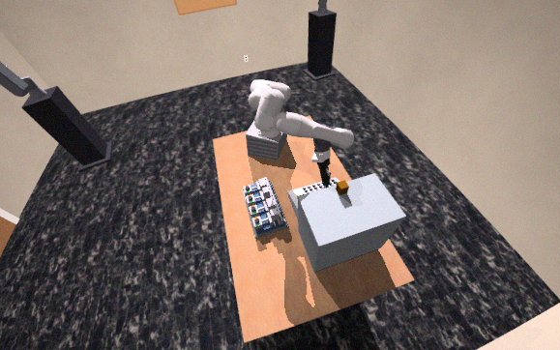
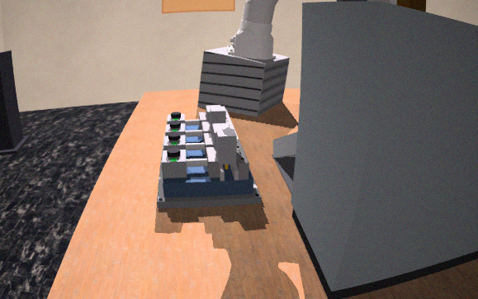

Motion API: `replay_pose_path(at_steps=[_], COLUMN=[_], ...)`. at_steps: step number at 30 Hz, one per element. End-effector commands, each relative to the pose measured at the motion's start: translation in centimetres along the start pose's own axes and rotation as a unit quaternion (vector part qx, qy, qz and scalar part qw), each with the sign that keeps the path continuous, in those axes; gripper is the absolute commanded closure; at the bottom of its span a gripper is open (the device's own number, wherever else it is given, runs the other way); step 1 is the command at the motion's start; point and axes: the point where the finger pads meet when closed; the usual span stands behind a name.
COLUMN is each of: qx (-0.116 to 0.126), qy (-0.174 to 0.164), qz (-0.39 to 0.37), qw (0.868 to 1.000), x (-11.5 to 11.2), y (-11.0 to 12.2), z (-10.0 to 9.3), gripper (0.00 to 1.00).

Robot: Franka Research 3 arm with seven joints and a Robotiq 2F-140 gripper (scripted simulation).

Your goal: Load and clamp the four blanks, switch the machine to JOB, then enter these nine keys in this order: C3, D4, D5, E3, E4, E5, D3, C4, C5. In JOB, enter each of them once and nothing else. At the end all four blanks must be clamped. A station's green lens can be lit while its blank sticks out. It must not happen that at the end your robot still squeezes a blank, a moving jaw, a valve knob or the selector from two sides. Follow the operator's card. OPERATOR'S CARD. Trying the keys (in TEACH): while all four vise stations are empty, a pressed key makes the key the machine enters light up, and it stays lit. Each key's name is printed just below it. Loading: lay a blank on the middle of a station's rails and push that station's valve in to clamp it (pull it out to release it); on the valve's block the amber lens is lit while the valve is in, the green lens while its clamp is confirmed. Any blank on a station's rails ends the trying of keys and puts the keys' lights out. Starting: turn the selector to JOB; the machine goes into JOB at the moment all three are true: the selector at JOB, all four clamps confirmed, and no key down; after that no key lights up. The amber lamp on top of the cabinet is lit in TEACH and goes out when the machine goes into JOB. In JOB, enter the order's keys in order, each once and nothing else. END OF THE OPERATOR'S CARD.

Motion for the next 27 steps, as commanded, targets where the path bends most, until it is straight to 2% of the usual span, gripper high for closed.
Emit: replay_pose_path(at_steps=[1,27], qx=[0.001,0.001], qy=[-0.002,-0.002], qz=[-0.002,-0.002], qw=[1.0,1.0], x=[-0.11,-0.11], y=[-0.01,-0.01], z=[0.2,-0.2], gripper=[1.0,1.0])
Point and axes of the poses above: the point where the finger pads meet when closed, its own z axis out along the fingers, its own y axis across the jaws, x = y × z, and after that the axes turned 14 degrees about -z, right-handed
